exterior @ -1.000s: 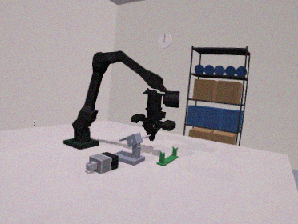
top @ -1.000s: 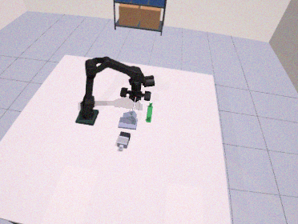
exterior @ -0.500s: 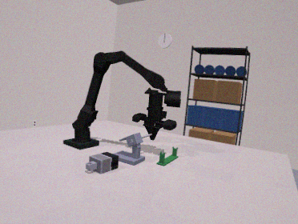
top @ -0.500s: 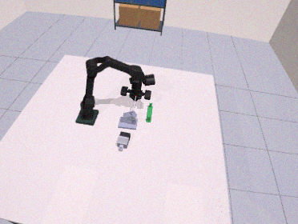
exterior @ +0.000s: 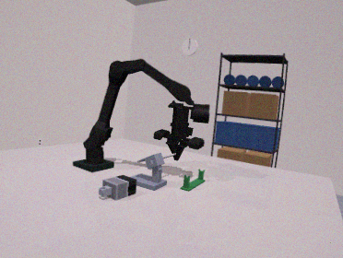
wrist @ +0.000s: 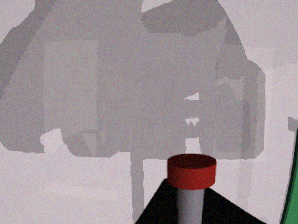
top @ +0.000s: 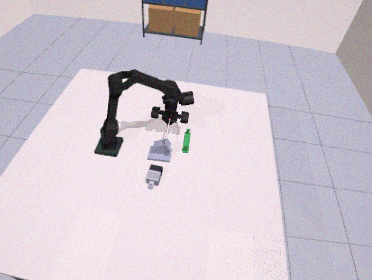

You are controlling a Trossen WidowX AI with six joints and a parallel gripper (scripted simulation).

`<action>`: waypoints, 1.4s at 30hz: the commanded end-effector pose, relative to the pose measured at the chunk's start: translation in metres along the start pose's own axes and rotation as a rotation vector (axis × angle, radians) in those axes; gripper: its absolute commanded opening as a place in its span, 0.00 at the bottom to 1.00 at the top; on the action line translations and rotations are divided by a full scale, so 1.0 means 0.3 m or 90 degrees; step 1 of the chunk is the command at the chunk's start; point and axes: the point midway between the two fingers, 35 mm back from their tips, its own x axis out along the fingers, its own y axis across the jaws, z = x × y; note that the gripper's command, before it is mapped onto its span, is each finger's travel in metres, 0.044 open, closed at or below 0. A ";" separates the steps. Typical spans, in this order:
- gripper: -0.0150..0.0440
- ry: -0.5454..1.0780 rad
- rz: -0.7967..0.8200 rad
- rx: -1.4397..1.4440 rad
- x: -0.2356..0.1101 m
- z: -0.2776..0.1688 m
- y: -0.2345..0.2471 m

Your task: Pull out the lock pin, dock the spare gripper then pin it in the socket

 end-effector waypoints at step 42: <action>0.25 0.010 0.023 0.003 -0.076 0.040 0.000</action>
